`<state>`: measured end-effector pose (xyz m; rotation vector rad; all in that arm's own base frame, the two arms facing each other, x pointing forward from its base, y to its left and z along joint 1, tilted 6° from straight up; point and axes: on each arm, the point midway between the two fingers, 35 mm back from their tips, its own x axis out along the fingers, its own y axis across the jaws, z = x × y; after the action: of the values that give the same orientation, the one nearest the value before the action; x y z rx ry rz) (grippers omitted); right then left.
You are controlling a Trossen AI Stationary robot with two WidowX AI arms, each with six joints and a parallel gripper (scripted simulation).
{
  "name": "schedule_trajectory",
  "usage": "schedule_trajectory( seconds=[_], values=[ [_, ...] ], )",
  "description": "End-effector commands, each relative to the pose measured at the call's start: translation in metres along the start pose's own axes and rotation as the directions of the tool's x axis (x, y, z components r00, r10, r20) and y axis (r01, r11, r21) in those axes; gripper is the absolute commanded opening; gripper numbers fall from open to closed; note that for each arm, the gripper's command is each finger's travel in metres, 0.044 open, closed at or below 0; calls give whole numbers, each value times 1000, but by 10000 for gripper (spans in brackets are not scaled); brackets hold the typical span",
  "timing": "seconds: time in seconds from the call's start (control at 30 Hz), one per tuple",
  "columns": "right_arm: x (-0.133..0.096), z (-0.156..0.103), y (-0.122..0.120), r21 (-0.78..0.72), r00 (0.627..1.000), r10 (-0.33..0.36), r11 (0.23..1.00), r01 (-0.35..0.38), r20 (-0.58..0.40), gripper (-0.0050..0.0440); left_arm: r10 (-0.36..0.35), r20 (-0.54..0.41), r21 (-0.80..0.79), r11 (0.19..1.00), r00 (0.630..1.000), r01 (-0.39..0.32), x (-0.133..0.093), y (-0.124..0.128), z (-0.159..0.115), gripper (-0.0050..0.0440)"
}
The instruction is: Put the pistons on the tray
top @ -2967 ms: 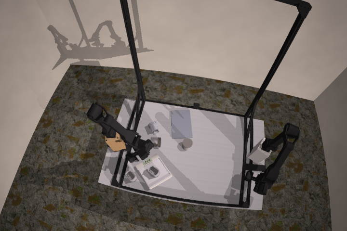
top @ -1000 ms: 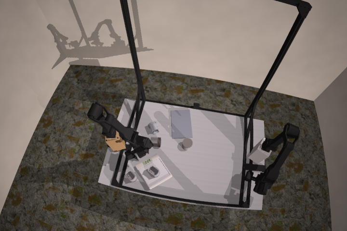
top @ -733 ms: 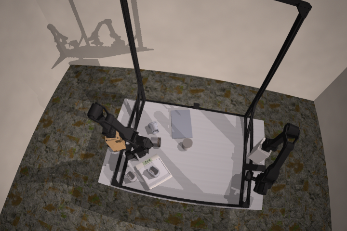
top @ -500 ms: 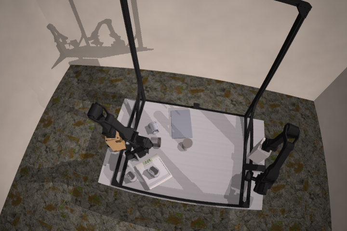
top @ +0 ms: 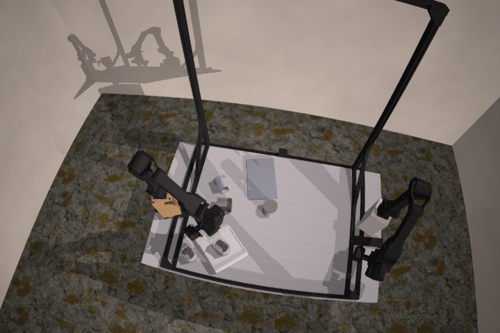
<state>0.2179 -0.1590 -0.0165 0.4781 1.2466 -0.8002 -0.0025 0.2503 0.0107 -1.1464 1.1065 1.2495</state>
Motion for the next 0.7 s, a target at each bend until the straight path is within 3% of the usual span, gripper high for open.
schedule_trajectory(
  seconds=[0.0,0.2,0.67],
  values=[
    [-7,16,-7,-59,997,19,998,-23,-68,378,-1,0,1,1000,1000,1,0,0,0,440],
    [-16,34,-15,-156,982,46,985,-75,-183,378,-1,0,1,1000,1000,1,0,0,0,440],
    [-5,92,-5,-156,982,46,985,-75,-183,378,-1,0,1,1000,1000,1,0,0,0,440]
  ],
)
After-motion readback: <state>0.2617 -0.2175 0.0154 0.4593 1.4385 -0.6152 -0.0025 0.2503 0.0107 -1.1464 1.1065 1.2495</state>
